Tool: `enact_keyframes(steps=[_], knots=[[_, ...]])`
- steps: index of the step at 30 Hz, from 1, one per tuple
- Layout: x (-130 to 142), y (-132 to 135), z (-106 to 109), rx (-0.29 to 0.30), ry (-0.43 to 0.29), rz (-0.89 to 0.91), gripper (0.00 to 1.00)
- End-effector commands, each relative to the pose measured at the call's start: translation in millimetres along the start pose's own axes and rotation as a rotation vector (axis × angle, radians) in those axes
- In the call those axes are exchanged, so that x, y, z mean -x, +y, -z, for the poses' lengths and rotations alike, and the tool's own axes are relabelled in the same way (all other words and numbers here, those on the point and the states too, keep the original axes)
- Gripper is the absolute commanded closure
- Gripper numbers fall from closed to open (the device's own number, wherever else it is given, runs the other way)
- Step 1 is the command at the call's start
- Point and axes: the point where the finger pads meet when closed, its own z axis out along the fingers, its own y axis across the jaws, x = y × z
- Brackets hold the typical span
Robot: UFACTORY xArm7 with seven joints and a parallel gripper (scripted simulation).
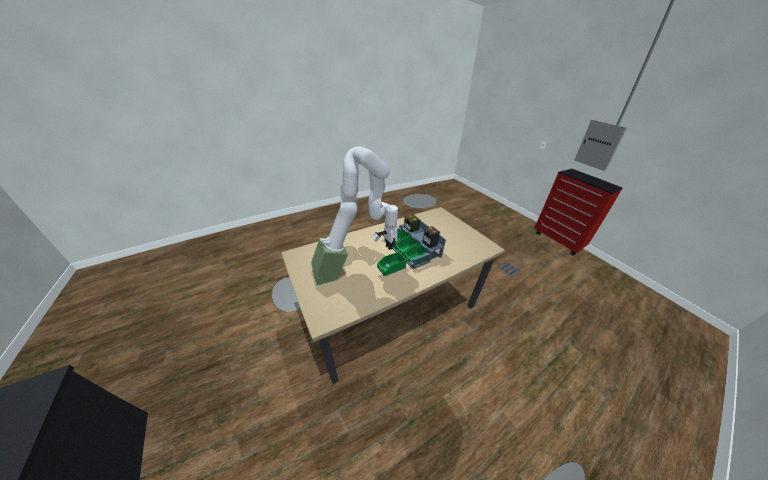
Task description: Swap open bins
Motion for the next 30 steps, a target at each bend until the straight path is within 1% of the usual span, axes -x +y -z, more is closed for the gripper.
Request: enact_keyframes(steps=[1, 15, 30], knots=[[2.0, -0.2, -12.6, 0.002, -0.008, 0.000, 0.74], [2.2, -0.3, -32.3, 0.002, -0.008, 0.000, 0.74], [2.3, -0.3, -45.7, 0.002, -0.008, 0.000, 0.74]])
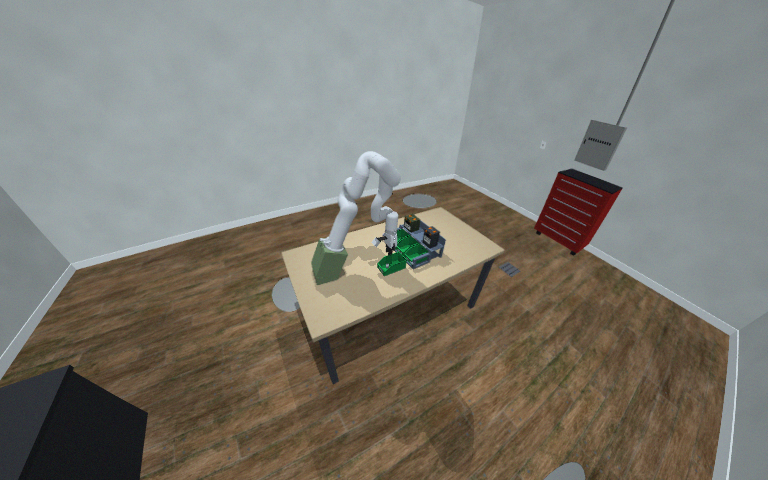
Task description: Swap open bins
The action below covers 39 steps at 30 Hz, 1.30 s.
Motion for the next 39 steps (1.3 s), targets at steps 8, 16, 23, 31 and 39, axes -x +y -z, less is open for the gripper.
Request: enact_keyframes(steps=[8, 16, 23, 31, 39], knots=[[1.0, -0.4, -6.5, 0.002, -0.026, 0.001, 0.74], [1.1, -0.3, -7.8, 0.002, -0.027, 0.001, 0.74], [1.1, -0.3, -7.8, 0.002, -0.027, 0.001, 0.74], [1.1, -0.3, -7.8, 0.002, -0.027, 0.001, 0.74], [1.8, -0.6, -7.8, 0.002, -0.027, 0.001, 0.74]])
